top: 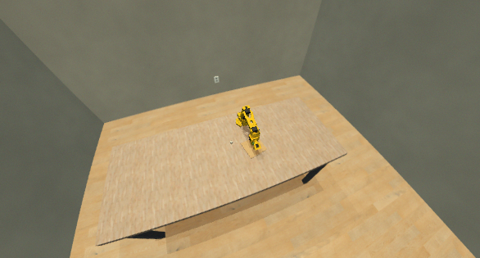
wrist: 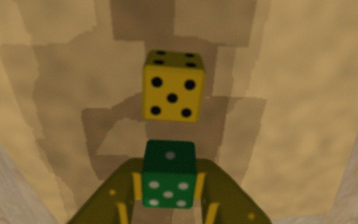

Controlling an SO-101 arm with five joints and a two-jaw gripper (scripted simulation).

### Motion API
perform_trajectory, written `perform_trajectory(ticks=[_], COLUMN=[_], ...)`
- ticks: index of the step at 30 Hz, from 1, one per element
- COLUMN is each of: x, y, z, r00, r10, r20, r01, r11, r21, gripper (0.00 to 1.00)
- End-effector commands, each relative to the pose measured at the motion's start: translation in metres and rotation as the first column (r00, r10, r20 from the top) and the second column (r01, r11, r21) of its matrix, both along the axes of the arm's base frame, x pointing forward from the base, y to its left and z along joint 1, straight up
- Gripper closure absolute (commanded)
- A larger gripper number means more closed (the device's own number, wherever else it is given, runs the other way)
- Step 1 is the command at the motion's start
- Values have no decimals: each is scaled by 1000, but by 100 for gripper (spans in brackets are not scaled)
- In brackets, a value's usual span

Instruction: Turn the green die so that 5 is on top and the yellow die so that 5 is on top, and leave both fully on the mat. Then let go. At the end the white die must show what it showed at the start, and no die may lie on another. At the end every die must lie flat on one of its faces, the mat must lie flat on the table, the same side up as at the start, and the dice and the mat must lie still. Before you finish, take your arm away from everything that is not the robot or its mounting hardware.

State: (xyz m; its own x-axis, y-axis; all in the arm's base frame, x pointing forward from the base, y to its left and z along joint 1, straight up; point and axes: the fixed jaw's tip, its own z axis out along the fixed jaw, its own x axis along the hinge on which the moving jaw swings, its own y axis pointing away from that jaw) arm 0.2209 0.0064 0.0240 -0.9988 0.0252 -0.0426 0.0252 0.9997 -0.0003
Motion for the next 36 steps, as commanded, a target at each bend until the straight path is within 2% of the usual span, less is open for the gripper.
perform_trajectory(ticks=[1, 12, 36], x=[3, 3, 3], y=[-2, -2, -2], z=[2, -3, -5], r00=[1000, 1000, 1000], r10=[-5, -5, -5], r20=[23, 23, 23], r01=[5, 5, 5], r11=[1000, 1000, 1000], r21=[1, 1, 1], gripper=[100, 100, 100])
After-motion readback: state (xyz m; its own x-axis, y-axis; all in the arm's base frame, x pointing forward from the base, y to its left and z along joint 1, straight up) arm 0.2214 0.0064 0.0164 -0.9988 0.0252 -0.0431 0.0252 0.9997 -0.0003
